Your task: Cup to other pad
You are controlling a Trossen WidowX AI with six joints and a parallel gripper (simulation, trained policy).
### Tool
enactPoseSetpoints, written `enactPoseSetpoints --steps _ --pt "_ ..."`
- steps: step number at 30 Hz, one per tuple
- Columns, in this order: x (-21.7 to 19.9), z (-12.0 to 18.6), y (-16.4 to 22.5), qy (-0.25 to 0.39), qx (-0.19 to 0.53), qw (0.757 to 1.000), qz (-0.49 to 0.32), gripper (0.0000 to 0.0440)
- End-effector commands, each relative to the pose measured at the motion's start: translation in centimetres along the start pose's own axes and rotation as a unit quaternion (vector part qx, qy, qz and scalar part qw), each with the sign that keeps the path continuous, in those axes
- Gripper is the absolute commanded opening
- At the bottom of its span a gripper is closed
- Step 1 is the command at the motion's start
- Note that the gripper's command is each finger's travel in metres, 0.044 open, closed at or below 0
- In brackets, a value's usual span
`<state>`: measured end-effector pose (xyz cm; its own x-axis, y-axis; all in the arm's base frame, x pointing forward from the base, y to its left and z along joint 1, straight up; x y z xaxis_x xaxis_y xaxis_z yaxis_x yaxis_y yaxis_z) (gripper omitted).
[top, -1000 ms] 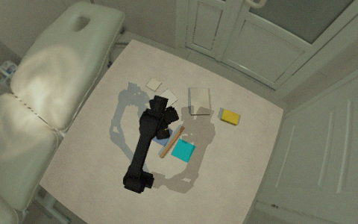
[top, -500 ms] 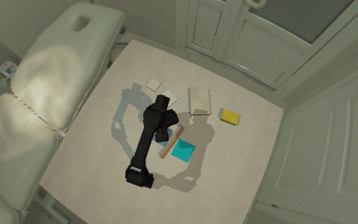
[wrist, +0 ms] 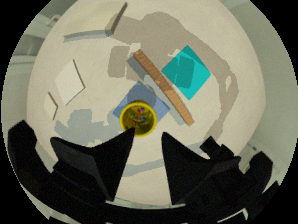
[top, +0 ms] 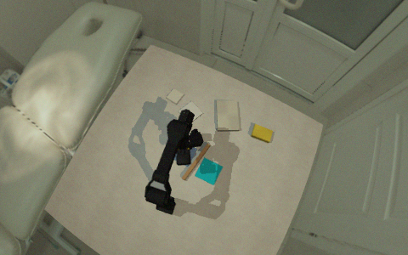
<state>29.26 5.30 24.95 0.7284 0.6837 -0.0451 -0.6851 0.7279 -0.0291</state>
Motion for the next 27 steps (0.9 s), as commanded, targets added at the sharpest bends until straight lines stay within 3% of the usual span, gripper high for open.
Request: enactPoseSetpoints --steps 1,27 --pt "0.0 -1.2 0.1 0.02 0.006 1.0 -0.008 0.0165" --pt "0.2 -9.5 1.2 0.078 0.022 0.997 -0.005 0.0179"
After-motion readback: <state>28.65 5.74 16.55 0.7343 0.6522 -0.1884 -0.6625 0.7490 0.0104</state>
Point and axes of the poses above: the point midway between the two fingers, 35 mm back from their tips, its own z axis back along the fingers, its own x axis across the jaws, y = z × x, the point moved 8 cm from there along z, back along the fingers, and after that the axes turned 11 degrees about z, right-handed, at the moved point
